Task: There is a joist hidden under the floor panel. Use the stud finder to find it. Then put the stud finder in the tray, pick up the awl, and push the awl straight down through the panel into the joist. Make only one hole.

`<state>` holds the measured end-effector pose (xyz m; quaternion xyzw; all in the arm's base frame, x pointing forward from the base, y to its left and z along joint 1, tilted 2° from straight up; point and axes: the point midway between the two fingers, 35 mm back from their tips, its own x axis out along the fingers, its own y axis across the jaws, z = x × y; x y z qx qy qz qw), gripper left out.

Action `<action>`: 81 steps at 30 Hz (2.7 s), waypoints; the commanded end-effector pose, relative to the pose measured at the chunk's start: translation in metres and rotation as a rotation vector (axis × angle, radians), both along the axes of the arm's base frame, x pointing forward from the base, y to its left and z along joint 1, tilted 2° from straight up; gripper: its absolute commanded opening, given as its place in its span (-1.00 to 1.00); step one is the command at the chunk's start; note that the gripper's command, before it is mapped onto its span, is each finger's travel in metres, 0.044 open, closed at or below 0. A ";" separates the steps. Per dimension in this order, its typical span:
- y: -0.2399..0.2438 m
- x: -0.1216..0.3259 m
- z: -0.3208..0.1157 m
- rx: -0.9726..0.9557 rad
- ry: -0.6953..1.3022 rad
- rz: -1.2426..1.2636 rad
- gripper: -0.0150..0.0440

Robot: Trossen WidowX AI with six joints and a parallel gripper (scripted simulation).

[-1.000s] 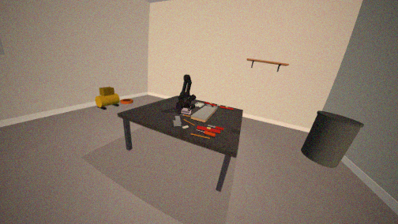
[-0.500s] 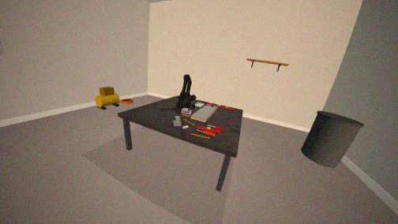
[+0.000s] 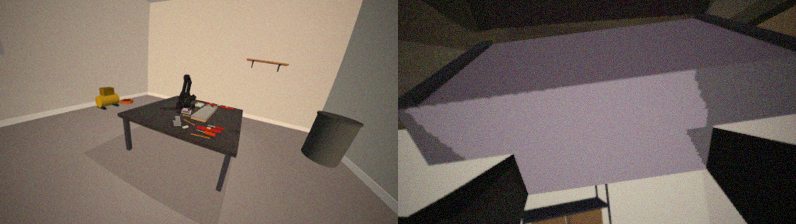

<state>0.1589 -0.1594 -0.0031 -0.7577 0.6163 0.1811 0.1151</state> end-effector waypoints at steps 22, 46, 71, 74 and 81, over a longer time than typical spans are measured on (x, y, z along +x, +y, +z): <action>0.005 0.001 -0.004 0.017 0.013 0.016 0.79; 0.003 0.000 0.000 0.000 -0.001 -0.001 0.79; 0.006 0.000 0.000 0.004 -0.004 -0.002 1.00; 0.008 0.000 0.000 0.005 -0.003 -0.002 1.00; 0.011 0.000 0.001 0.008 -0.003 -0.003 1.00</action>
